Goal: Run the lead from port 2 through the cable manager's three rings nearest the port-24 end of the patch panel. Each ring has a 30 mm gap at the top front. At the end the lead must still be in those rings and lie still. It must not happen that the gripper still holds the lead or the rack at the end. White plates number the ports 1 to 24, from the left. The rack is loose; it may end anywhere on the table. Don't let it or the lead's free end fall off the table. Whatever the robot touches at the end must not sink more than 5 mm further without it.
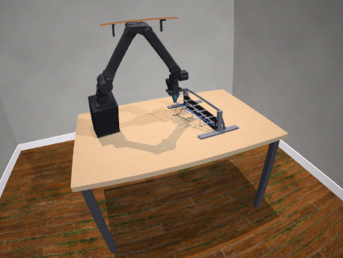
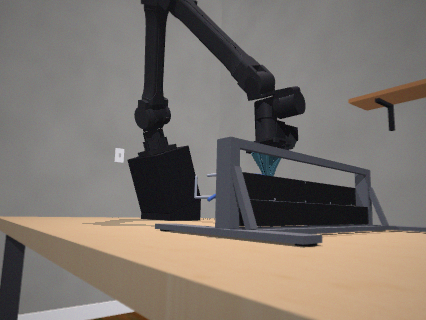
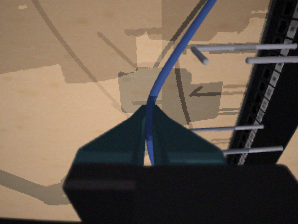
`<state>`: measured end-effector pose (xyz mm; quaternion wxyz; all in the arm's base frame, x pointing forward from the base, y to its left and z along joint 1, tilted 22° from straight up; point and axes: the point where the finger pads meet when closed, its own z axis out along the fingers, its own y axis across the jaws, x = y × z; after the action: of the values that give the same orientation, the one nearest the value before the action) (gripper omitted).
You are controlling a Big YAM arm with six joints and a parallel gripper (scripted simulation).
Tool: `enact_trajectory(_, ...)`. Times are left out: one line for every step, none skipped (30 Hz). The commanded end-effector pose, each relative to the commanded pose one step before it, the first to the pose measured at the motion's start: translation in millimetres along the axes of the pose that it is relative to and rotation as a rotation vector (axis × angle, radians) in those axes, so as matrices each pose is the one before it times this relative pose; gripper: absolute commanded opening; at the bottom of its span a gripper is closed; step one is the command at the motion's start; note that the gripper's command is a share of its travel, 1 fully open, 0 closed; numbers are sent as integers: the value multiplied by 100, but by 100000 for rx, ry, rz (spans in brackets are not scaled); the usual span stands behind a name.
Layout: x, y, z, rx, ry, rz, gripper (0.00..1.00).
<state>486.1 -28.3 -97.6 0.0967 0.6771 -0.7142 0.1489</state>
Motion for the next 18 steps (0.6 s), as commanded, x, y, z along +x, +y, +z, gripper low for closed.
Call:
enact_trajectory(1653,263,-1842,-1163,2436,580,0)
enact_trajectory(-5,0,-5,4,-1,-22,0)
enact_trajectory(-1,0,-1,1,0,-11,0)
enact_trajectory(124,-1014,-356,1543,-162,449,0)
enact_trajectory(206,-1726,-499,2108,-195,-9,0)
enact_trajectory(-515,45,1770,-3694,349,-1988,0)
enact_trajectory(152,-1365,-10,88,3,-691,0)
enact_trajectory(197,-1479,-10,96,6,-764,0)
enact_trajectory(204,-1308,-8,85,8,-692,0)
enact_trajectory(161,-917,-5,60,7,-495,0)
enact_trajectory(83,-441,-2,29,4,-241,0)
enact_trajectory(15,-78,0,5,1,-43,0)
enact_trajectory(-22,1,0,-4,-126,0,0)
enact_trajectory(-5,0,0,-1,-31,0,0)
enact_trajectory(0,0,0,0,0,0,0)
enact_trajectory(0,0,0,0,0,0,0)
enact_trajectory(219,1216,-1109,103,-24,-418,0)
enact_trajectory(-333,-29,-128,236,-38,-600,0)
